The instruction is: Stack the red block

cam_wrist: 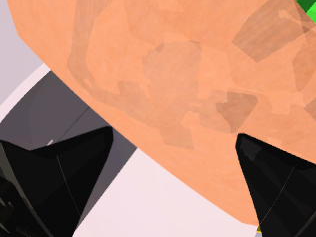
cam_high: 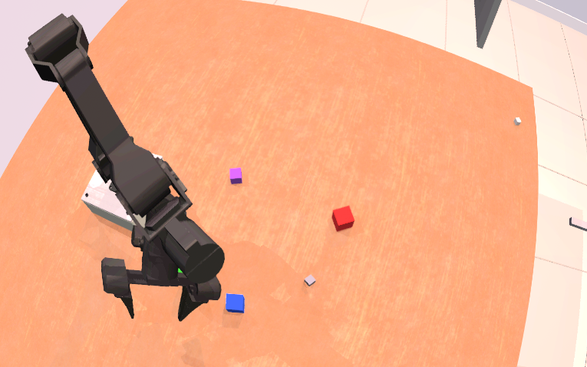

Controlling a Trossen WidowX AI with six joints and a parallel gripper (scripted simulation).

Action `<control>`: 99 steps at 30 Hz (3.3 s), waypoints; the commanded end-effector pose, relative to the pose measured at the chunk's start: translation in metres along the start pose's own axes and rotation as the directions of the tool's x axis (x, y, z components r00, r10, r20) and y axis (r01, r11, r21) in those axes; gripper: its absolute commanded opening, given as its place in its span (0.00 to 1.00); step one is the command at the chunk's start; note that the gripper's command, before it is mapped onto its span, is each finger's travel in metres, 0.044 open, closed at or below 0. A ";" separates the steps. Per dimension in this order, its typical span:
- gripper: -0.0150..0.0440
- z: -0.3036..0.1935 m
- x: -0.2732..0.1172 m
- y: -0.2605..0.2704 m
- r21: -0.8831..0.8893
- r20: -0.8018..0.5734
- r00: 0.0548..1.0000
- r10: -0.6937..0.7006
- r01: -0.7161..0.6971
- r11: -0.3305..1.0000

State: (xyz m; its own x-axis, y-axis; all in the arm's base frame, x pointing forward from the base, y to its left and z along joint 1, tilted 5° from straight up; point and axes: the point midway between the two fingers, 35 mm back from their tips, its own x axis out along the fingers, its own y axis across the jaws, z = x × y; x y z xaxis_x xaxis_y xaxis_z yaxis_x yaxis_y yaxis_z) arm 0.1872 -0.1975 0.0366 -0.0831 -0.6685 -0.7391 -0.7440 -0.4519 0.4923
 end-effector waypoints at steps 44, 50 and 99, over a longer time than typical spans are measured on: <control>1.00 -0.002 -0.181 -0.253 0.906 0.424 0.760 -0.493 -0.354 0.234; 1.00 0.018 -0.212 -0.278 0.848 0.502 0.712 -0.491 -0.518 0.115; 1.00 0.061 -0.159 -0.324 0.839 0.511 0.707 -0.490 -0.535 0.102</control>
State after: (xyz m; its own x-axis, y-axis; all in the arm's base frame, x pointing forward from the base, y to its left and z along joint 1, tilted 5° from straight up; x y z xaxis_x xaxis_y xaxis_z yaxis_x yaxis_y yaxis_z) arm 0.4029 0.0909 -0.0241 -0.0213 0.0474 -0.9986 -0.5918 0.8045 0.0508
